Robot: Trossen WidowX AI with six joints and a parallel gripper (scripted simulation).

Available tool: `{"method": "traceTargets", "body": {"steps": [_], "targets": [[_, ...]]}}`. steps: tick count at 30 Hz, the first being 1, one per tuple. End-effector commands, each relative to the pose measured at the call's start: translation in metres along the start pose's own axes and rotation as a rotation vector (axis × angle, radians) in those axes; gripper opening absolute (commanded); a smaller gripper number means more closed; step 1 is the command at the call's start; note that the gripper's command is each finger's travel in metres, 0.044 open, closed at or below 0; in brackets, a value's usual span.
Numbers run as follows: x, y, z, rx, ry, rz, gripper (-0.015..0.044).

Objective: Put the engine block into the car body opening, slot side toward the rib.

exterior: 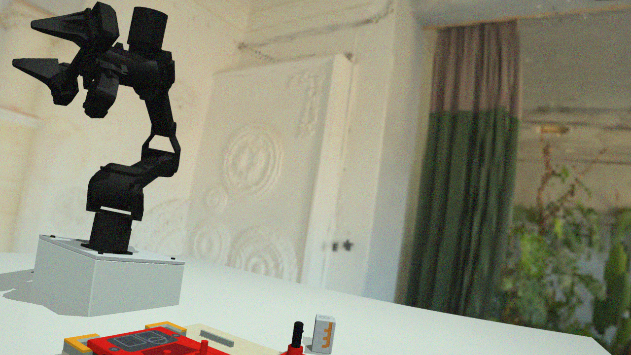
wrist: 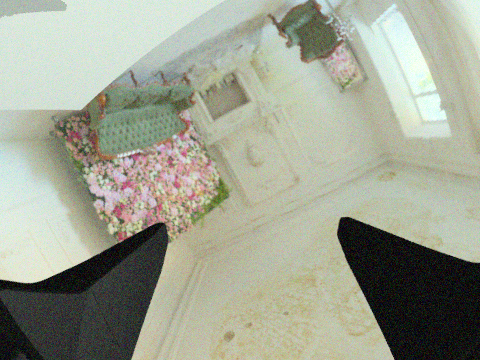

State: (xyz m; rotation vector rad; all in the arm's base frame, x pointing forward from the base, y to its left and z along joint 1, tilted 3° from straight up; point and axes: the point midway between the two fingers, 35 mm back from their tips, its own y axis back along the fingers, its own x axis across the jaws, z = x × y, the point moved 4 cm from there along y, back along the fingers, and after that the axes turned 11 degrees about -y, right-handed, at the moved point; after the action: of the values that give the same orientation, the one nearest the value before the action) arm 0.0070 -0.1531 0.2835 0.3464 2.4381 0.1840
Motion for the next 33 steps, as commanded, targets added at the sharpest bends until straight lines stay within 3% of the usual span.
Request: {"method": "traceTargets", "body": {"steps": [1,17,33], "targets": [[0.0,0.0,0.0,0.0,0.0,0.0,0.0426],[-0.072,-0.001,0.052,-0.413,-0.248,-0.06,0.044],[-0.141,0.042,0.145,-0.875,-0.416,0.111,0.044]]}}
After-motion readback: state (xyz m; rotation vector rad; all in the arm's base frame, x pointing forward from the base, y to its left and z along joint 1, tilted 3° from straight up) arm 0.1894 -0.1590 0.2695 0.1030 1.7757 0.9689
